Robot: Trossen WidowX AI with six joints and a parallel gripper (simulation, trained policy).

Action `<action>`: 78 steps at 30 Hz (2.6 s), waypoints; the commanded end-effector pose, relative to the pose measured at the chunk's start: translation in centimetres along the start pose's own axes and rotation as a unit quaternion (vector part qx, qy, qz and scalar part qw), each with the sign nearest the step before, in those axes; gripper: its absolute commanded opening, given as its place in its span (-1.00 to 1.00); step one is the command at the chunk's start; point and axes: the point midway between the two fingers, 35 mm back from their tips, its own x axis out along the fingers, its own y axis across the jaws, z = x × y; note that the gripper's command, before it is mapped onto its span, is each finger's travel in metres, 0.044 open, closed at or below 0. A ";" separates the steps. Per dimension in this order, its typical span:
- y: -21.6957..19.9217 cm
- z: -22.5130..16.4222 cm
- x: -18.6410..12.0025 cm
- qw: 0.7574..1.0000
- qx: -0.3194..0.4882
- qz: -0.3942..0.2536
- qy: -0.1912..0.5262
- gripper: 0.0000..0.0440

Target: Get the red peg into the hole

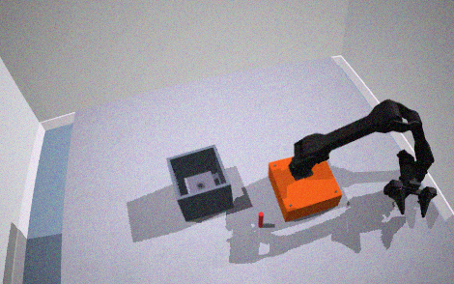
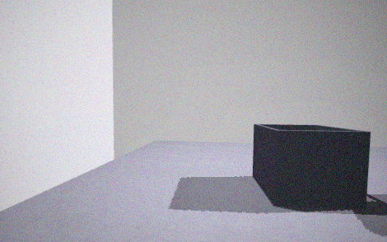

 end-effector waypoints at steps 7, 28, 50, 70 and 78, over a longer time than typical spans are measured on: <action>2.0 -1.1 2.6 0.993 0.111 0.046 -0.018 1.00; 10.5 -3.0 10.5 0.883 0.400 0.241 -0.035 1.00; 19.9 -4.0 15.1 0.649 0.629 0.426 0.036 0.87; 28.1 -4.0 15.9 0.365 0.734 0.551 0.154 0.79; 31.0 -3.9 15.5 0.241 0.745 0.586 0.210 0.79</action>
